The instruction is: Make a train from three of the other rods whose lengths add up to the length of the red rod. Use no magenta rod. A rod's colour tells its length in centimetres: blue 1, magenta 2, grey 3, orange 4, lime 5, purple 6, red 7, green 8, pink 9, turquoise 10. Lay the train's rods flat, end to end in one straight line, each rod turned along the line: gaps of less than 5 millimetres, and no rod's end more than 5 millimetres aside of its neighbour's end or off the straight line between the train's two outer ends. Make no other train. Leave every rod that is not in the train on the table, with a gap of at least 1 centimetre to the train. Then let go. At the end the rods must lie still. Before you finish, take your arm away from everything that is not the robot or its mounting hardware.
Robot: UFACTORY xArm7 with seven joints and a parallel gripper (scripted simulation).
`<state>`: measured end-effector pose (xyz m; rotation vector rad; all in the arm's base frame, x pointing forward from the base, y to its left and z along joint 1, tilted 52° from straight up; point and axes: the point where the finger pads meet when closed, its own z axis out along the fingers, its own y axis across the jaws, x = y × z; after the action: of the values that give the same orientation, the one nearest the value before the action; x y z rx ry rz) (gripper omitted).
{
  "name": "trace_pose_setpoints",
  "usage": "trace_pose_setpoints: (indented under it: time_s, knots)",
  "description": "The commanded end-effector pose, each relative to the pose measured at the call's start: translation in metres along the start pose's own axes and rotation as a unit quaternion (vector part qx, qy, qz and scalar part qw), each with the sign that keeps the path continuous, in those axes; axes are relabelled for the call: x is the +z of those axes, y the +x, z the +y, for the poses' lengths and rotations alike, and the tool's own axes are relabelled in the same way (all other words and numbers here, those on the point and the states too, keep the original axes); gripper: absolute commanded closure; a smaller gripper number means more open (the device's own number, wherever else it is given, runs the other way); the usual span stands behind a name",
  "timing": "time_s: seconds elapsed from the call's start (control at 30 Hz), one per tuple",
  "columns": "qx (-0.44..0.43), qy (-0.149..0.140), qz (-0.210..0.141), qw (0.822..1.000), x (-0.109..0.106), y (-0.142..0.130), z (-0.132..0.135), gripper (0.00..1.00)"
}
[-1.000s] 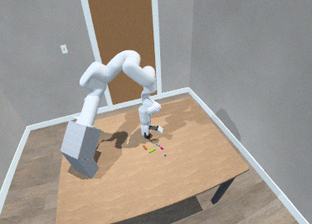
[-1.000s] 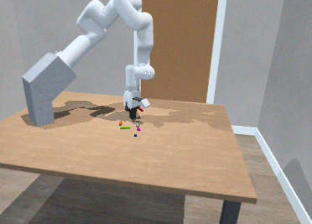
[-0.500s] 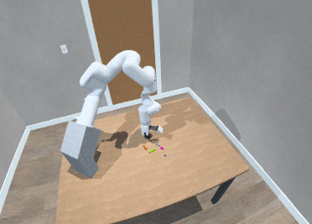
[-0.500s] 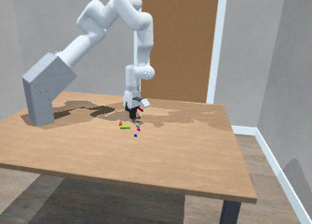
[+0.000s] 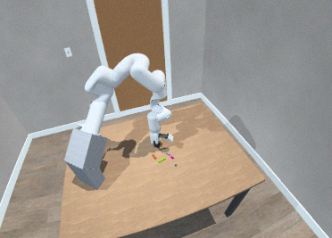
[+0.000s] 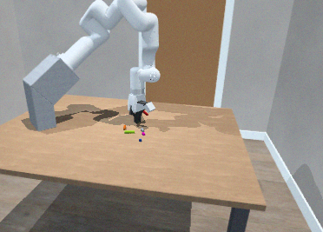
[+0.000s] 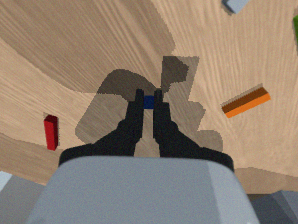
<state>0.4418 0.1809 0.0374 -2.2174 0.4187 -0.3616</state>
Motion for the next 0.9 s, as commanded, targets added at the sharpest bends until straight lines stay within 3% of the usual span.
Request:
trace_pose_setpoints:
  time_s: [0.0, 0.23, 0.67, 0.87]
  knots:
    - [0.0, 0.0, 0.001, 1.0, 0.0, 0.001, 0.0, 0.88]
    - [0.0, 0.0, 0.001, 1.0, 0.0, 0.001, 0.0, 0.76]
    - [0.0, 0.0, 0.001, 1.0, -0.001, 0.001, 0.0, 0.76]
    - [0.0, 0.0, 0.001, 1.0, -0.014, 0.001, 0.0, 0.76]
